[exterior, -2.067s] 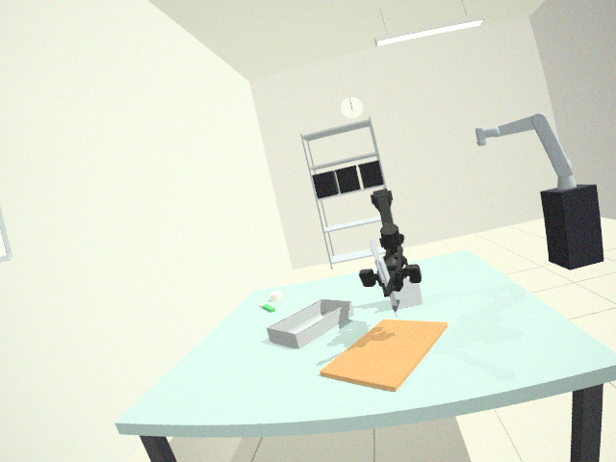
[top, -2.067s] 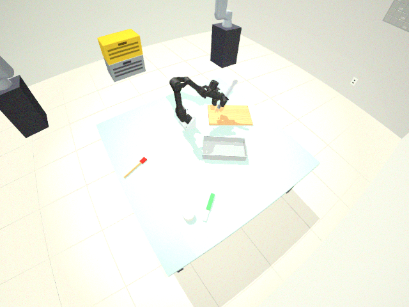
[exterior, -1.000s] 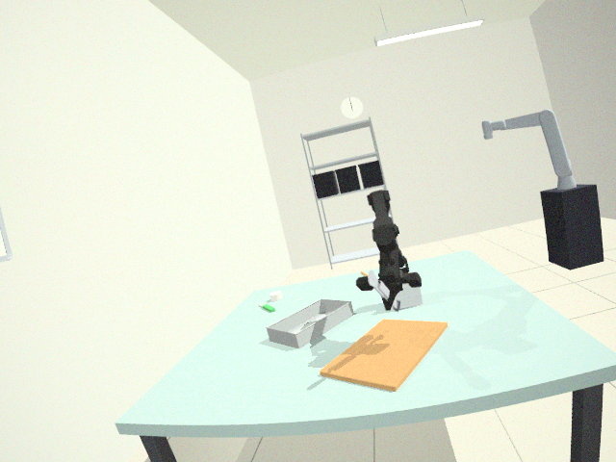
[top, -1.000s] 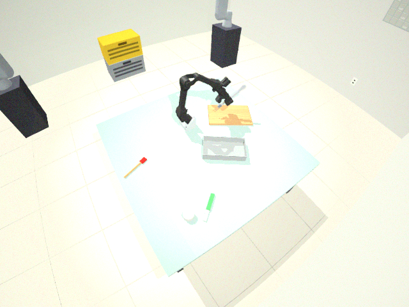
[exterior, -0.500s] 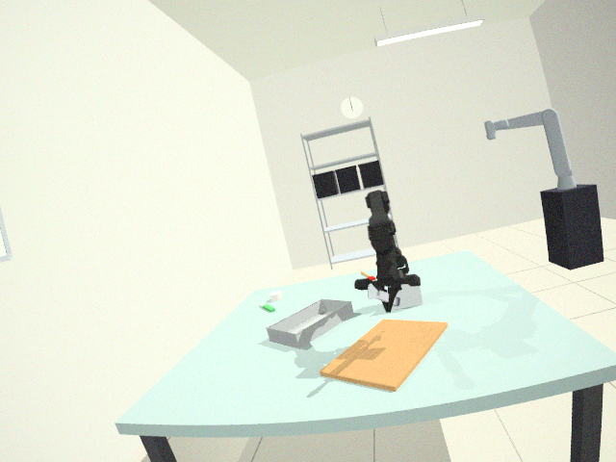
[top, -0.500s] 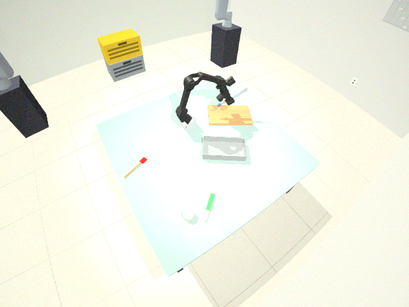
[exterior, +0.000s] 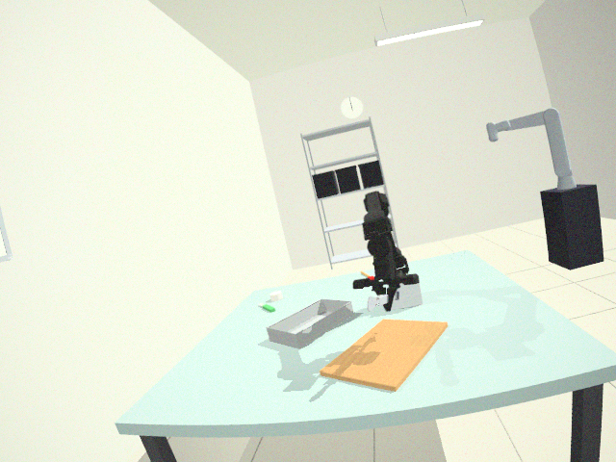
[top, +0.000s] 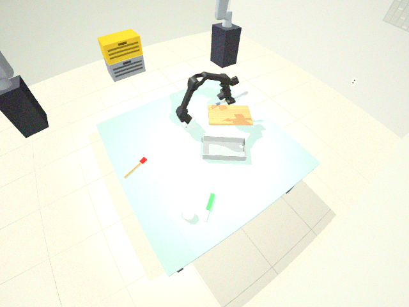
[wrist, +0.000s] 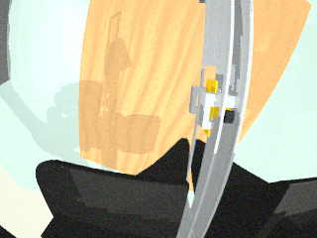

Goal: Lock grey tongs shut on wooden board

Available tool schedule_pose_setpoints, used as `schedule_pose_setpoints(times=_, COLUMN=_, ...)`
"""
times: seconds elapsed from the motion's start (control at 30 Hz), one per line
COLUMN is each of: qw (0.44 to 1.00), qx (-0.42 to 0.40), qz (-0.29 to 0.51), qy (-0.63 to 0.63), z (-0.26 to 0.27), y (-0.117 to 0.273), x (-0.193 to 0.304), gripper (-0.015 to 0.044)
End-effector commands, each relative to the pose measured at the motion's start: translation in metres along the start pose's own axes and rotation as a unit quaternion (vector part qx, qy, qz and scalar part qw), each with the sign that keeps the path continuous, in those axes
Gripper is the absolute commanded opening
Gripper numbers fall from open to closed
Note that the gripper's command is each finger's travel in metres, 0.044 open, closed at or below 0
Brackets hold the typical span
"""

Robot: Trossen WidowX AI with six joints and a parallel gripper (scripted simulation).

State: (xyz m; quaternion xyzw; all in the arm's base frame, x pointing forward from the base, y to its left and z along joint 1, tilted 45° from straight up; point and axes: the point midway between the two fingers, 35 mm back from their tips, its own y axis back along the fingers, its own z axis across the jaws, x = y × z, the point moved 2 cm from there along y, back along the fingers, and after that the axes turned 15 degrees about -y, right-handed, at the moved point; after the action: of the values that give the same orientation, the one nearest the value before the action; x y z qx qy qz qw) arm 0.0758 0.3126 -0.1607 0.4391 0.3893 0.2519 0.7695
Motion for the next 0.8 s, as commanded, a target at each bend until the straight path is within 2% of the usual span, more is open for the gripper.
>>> schedule_pose_setpoints(times=0.0, qw=1.0, qx=-0.004, qz=-0.024, qy=-0.003, z=0.0, y=0.002, x=0.001, gripper=-0.015)
schedule_pose_setpoints(times=0.5, qw=0.992, qx=-0.028, qz=-0.122, qy=-0.008, z=0.007, y=0.012, x=-0.004, gripper=-0.015)
schedule_pose_setpoints(times=0.77, qw=0.992, qx=-0.029, qz=-0.126, qy=-0.008, z=0.007, y=0.013, x=-0.005, gripper=-0.015)
